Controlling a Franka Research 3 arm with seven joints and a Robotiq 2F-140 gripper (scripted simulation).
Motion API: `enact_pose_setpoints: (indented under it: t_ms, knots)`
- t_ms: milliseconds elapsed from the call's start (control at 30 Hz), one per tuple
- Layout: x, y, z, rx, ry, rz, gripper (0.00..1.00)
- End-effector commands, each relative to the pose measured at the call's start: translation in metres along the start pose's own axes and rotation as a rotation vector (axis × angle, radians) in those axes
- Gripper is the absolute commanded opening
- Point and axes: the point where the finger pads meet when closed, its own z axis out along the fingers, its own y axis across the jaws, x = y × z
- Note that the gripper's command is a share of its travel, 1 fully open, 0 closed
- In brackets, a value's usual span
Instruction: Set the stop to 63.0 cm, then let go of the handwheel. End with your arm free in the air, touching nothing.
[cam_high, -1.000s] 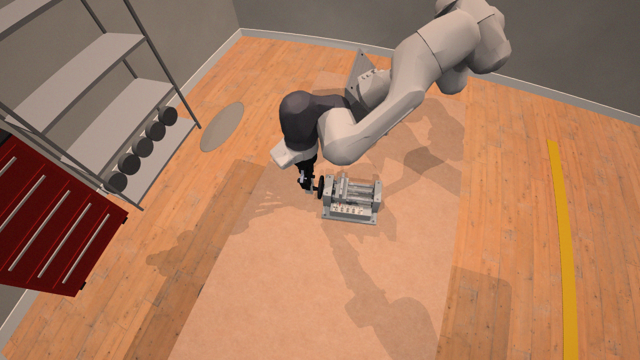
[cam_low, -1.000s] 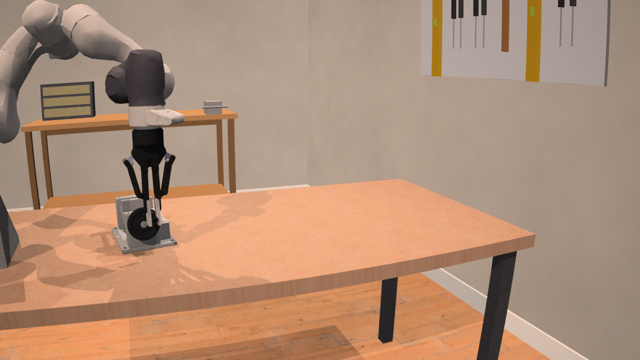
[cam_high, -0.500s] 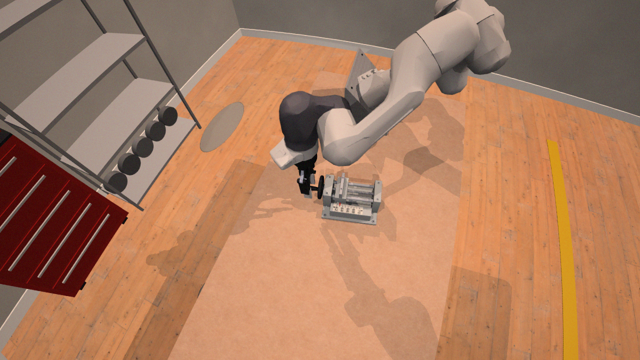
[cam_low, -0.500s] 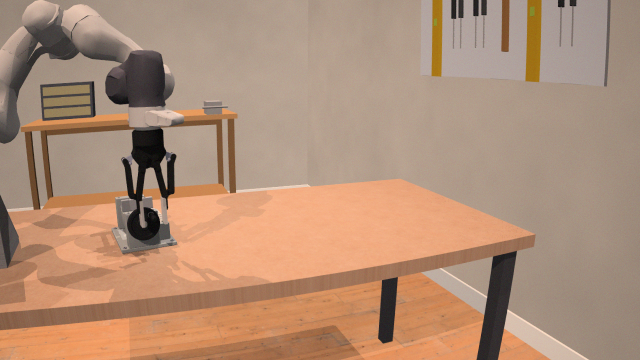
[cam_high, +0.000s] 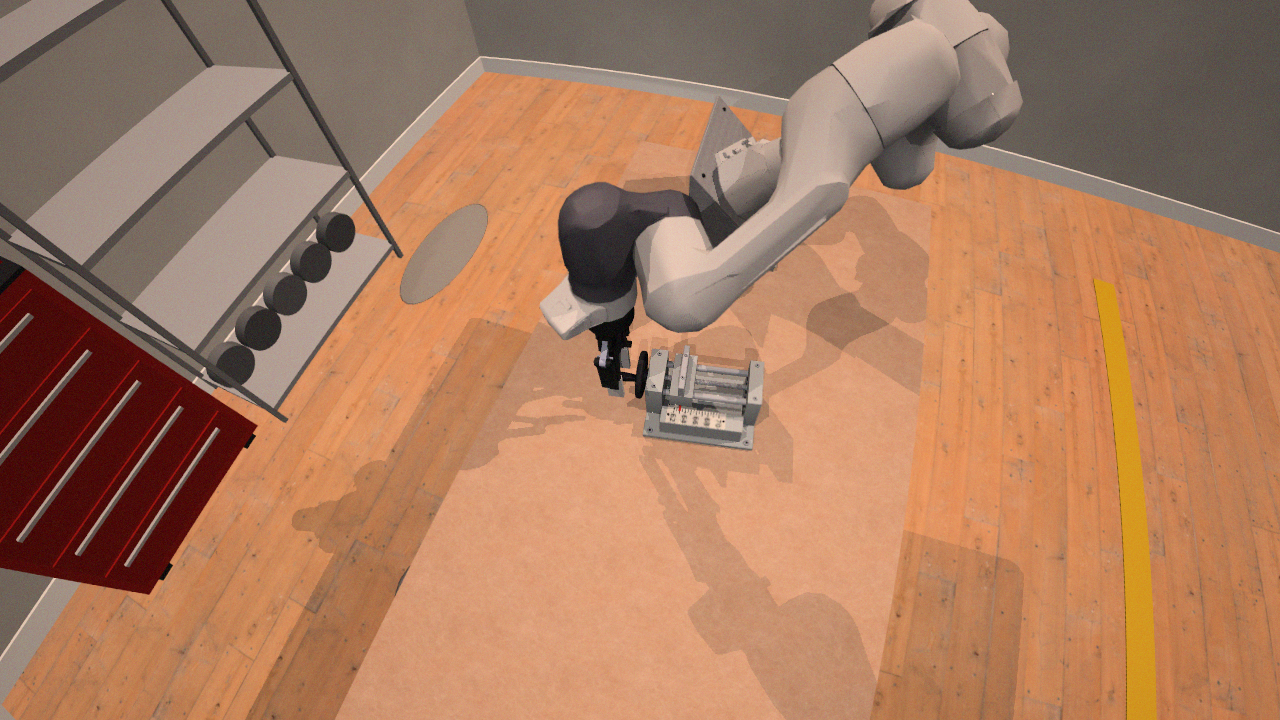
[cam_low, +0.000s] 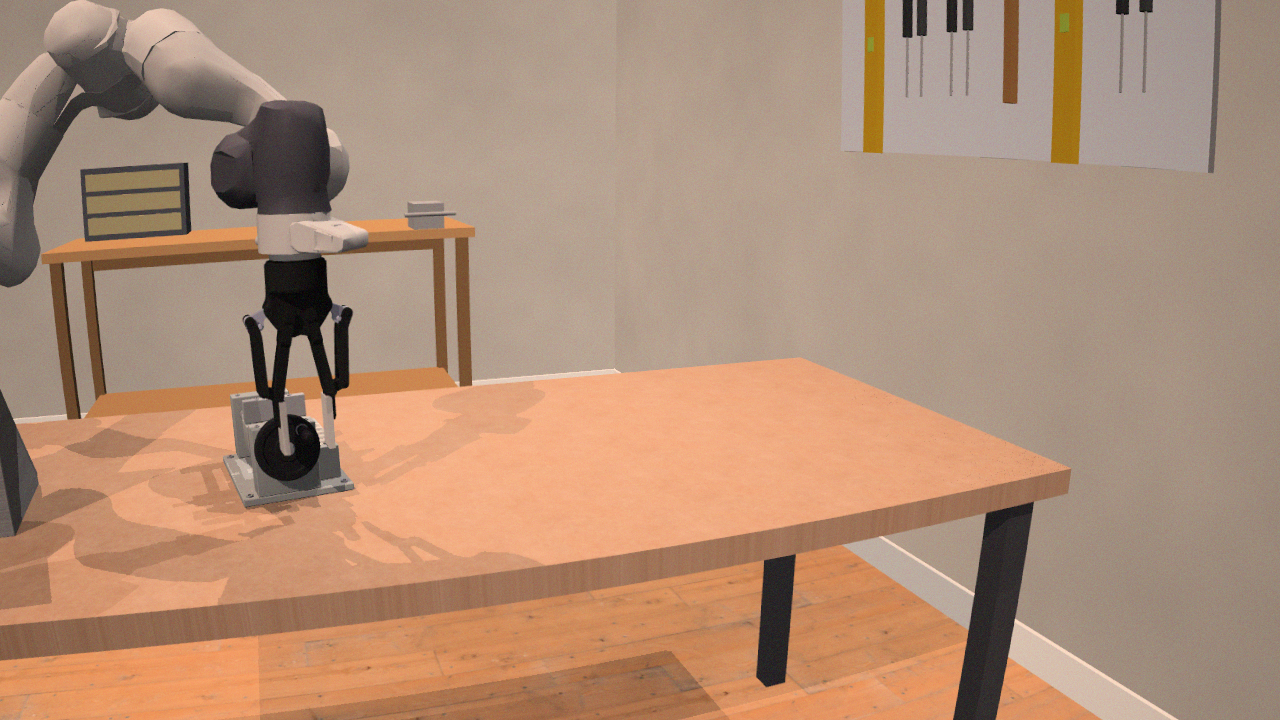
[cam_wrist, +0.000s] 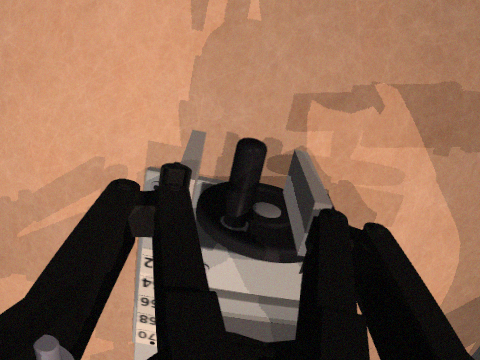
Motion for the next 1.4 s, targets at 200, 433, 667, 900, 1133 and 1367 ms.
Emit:
enact_pose_setpoints:
  t_ms: [200, 433, 667, 900, 1133, 1367]
  knots:
    - [0.000, -0.002, -0.089, 0.002, 0.000, 0.002, 0.33]
    - [0.000, -0.002, -0.099, 0.002, 0.000, 0.002, 0.33]
    - [0.000, -0.002, -0.099, 0.002, 0.000, 0.002, 0.33]
    - [0.000, -0.002, -0.099, 0.002, 0.000, 0.002, 0.33]
    - [-0.034, -0.018, -0.099, 0.002, 0.000, 0.002, 0.33]
    - [-0.098, -0.050, -0.099, 0.002, 0.000, 0.002, 0.33]
